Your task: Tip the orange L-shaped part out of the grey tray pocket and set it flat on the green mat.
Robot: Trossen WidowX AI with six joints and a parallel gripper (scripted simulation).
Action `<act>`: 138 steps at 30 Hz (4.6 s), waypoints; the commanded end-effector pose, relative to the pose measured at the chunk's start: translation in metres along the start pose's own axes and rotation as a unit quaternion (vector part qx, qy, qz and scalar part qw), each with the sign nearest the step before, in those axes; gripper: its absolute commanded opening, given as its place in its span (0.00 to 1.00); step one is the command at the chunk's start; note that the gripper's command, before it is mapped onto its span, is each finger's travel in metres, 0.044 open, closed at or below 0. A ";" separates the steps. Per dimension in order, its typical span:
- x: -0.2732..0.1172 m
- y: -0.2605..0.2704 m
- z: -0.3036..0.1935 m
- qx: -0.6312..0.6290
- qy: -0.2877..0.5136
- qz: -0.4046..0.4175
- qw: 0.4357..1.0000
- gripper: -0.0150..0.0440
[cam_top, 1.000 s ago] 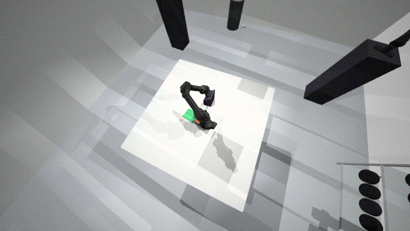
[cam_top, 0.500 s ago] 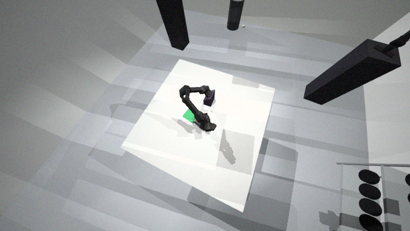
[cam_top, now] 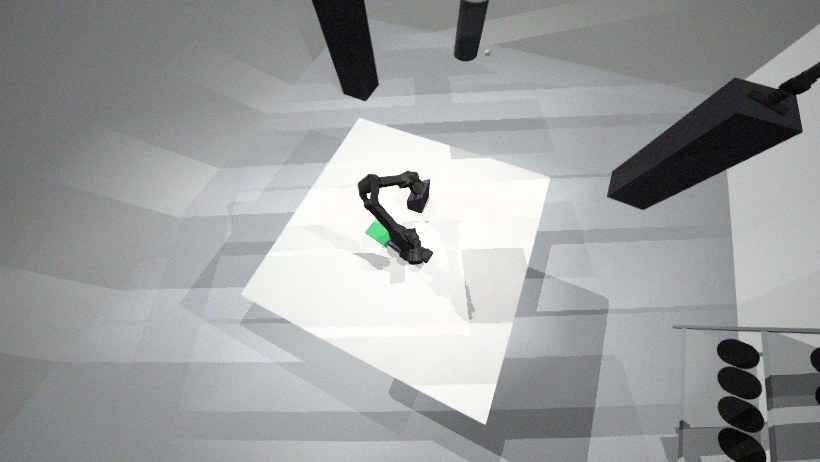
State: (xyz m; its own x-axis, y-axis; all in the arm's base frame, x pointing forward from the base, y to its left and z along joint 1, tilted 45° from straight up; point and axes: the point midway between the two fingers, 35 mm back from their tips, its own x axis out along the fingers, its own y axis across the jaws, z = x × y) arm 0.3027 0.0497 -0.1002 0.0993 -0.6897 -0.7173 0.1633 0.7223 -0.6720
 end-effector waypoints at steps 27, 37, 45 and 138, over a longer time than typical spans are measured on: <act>0.000 0.006 -0.002 -0.004 0.001 -0.003 1.000 0.56; -0.047 0.009 0.000 -0.006 0.001 -0.002 1.000 0.56; -0.102 0.000 -0.003 -0.006 0.002 -0.002 1.000 0.56; -0.036 -0.077 0.010 -0.712 0.005 -0.003 0.703 0.73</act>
State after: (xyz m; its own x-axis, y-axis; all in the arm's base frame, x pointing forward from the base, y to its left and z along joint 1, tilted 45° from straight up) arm 0.2979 0.0231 -0.0168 0.0970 -0.6932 -0.7142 -0.9822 0.0494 -0.1814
